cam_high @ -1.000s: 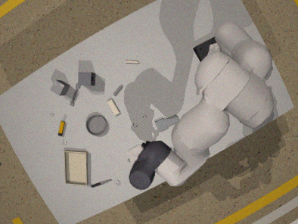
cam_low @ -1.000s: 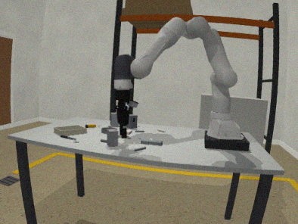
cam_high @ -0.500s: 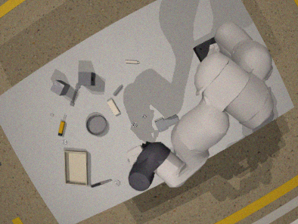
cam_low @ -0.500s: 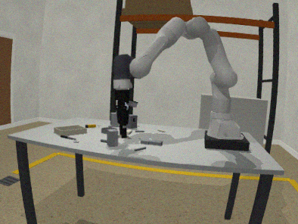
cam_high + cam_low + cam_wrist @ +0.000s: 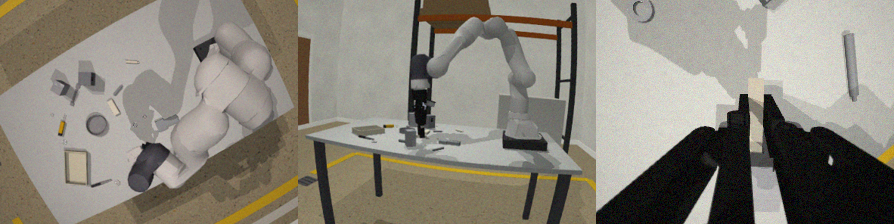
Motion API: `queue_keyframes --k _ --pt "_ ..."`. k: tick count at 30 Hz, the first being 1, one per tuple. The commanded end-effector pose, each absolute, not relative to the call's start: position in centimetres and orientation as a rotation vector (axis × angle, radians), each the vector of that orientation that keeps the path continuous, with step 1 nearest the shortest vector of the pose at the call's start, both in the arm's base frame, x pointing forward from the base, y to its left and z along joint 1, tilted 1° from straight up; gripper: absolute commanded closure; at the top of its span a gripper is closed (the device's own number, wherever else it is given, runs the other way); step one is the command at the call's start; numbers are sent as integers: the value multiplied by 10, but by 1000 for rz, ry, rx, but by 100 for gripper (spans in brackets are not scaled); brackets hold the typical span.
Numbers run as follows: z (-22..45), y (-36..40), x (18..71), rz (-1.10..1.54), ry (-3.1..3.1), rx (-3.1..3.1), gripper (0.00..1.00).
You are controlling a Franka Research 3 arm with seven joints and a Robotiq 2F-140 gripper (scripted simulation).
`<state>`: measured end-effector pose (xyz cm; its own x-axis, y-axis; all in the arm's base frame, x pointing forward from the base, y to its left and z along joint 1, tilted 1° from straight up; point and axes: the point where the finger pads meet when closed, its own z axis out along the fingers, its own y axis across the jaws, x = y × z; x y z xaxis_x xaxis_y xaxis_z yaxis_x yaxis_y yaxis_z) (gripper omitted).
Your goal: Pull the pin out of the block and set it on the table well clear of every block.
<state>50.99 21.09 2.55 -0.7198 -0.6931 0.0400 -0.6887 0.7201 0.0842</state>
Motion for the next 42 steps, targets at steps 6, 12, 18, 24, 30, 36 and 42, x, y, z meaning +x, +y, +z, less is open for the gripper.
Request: queue_keyframes --k 6,12,18,24,30,36,42 --pt "24 210 508 -92 -2843 1121 90" --pt "25 210 508 -91 -2842 1119 90" --pt "25 210 508 -87 -2834 1099 90" --pt "25 210 508 -87 -2834 1099 90" --pt "25 210 508 -86 -2832 1095 90" --pt "26 210 508 -83 -2825 1078 90" --pt "26 210 508 -83 -2825 1078 90"
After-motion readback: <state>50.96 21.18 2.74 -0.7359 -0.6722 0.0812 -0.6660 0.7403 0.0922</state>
